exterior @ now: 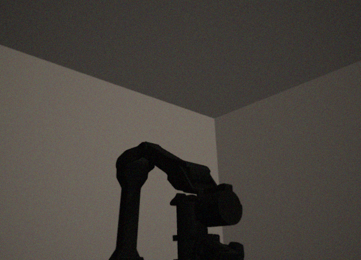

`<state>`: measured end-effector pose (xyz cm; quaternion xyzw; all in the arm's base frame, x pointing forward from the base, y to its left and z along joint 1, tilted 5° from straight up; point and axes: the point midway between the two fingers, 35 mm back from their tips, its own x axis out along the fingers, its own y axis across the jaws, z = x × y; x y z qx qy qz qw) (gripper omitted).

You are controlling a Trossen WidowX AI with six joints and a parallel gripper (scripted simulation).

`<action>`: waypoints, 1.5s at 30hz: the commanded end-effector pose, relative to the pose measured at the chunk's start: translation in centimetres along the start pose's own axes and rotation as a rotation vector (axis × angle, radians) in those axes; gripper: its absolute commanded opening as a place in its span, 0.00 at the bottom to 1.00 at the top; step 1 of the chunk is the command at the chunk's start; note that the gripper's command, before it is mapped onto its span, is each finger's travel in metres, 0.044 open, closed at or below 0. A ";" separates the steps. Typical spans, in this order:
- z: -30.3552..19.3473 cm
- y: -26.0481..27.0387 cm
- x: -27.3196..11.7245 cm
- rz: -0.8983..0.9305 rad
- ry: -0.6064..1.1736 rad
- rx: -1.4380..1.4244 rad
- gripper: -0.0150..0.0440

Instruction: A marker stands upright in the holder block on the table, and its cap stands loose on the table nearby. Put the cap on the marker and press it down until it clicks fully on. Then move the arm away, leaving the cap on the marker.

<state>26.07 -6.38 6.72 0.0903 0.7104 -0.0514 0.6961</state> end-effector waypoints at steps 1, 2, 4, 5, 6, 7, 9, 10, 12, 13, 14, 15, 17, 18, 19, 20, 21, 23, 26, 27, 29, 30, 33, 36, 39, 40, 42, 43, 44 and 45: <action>-0.1 0.0 0.7 -0.001 0.007 -0.001 0.25; -0.1 0.0 0.9 -0.001 0.007 -0.001 0.25; -0.1 0.0 1.1 -0.001 0.007 -0.001 0.25; -0.1 0.0 1.3 -0.001 0.007 -0.001 0.25; -0.1 0.0 1.4 -0.001 0.007 -0.001 0.25; -0.1 0.0 1.5 -0.001 0.007 -0.001 0.25; -0.1 0.0 1.8 -0.001 0.007 -0.001 0.25; -0.1 0.0 1.9 -0.001 0.007 -0.001 0.25; -0.1 0.0 2.2 -0.001 0.007 -0.001 0.25; -0.1 0.0 2.2 -0.001 0.007 -0.001 0.25; -0.1 0.0 2.3 -0.001 0.007 -0.001 0.25; -0.1 0.0 2.3 -0.001 0.007 -0.001 0.25; 0.1 0.0 1.7 -0.003 -0.007 -0.004 0.25; 0.1 0.0 1.7 -0.003 -0.007 -0.004 0.25; 0.1 0.0 1.7 -0.003 -0.007 -0.004 0.25; 0.1 0.0 1.7 -0.003 -0.007 -0.004 0.25; 0.1 0.0 1.7 -0.003 -0.007 -0.004 0.25; 0.1 0.0 1.4 -0.003 -0.007 -0.004 0.25; 0.5 0.0 -2.0 -0.003 -0.007 -0.004 0.25; 0.5 0.0 -3.5 -0.003 -0.007 -0.004 0.25; 0.3 0.0 -6.2 -0.003 -0.006 -0.004 0.25; 0.2 0.0 -7.0 -0.003 -0.006 -0.004 0.25; 0.2 0.0 -7.2 -0.003 -0.006 -0.004 0.25; 0.2 0.0 -7.2 -0.003 -0.006 -0.004 0.30; 0.2 0.0 -7.2 -0.003 -0.006 -0.004 0.43; 0.2 0.0 -7.2 -0.003 -0.006 -0.004 0.48; 0.2 0.0 -7.2 -0.003 -0.006 -0.004 0.57; 0.2 0.0 -7.2 -0.003 -0.006 -0.004 0.61; 0.2 0.0 -7.2 -0.003 -0.006 -0.004 0.65; 0.2 0.0 -7.2 -0.003 -0.006 -0.004 0.70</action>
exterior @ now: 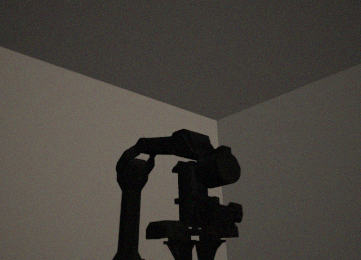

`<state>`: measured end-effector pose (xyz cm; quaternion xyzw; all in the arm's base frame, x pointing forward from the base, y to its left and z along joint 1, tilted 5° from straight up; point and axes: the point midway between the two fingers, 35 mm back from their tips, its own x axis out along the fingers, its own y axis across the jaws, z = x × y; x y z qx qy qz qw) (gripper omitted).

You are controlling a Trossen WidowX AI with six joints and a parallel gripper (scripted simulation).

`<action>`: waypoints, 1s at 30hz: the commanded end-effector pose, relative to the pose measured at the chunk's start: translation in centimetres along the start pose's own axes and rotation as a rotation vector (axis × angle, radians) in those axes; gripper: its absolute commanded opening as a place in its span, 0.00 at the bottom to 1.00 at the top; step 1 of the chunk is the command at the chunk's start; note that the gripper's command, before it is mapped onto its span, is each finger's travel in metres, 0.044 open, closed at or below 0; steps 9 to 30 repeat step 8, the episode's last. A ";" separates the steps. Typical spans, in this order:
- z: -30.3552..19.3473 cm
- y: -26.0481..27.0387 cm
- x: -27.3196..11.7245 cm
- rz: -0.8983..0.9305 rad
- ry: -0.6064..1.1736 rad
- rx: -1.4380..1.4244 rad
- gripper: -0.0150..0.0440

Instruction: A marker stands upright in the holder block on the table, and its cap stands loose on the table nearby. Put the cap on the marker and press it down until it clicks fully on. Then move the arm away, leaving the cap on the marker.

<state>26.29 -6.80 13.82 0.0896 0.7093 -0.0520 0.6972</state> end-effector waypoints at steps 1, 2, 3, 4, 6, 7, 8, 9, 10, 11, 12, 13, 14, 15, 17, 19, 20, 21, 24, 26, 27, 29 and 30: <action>0.0 0.0 -0.1 -0.001 -0.002 -0.004 0.74; 0.0 0.0 -0.1 -0.001 -0.002 -0.004 0.79; 0.0 0.0 -0.1 -0.001 -0.002 -0.004 0.83; 0.0 0.0 -0.1 -0.001 -0.002 -0.004 0.88; 0.0 0.0 -0.1 -0.001 -0.002 -0.004 0.97; 0.0 0.0 -0.1 -0.001 -0.002 -0.004 1.00; 0.0 0.0 -0.1 -0.001 -0.002 -0.004 1.00; 0.0 0.0 -0.1 -0.001 -0.002 -0.004 1.00; 0.0 0.0 -0.1 -0.001 -0.002 -0.004 1.00; 0.0 0.0 -0.1 -0.001 -0.002 -0.004 1.00; 0.0 0.0 -0.1 -0.001 -0.002 -0.004 1.00; 0.0 0.0 -0.1 -0.001 -0.002 -0.004 1.00; 0.0 0.0 -0.1 -0.001 -0.002 -0.004 1.00; 0.0 0.0 -0.1 -0.001 -0.002 -0.004 1.00; 0.0 0.0 -0.1 -0.001 -0.002 -0.004 1.00; 0.0 0.0 -0.1 -0.001 -0.002 -0.004 1.00; 0.0 0.0 -0.1 -0.001 -0.002 -0.004 1.00; 0.0 0.0 -0.1 -0.001 -0.002 -0.004 1.00; 0.0 0.0 -0.1 -0.001 -0.002 -0.004 1.00; 0.0 0.0 -0.1 -0.001 -0.002 -0.004 1.00; 0.0 0.0 -0.1 -0.001 -0.002 -0.004 1.00; 0.0 0.0 -0.1 -0.001 -0.002 -0.004 1.00; 0.0 0.0 -0.1 -0.001 -0.002 -0.004 1.00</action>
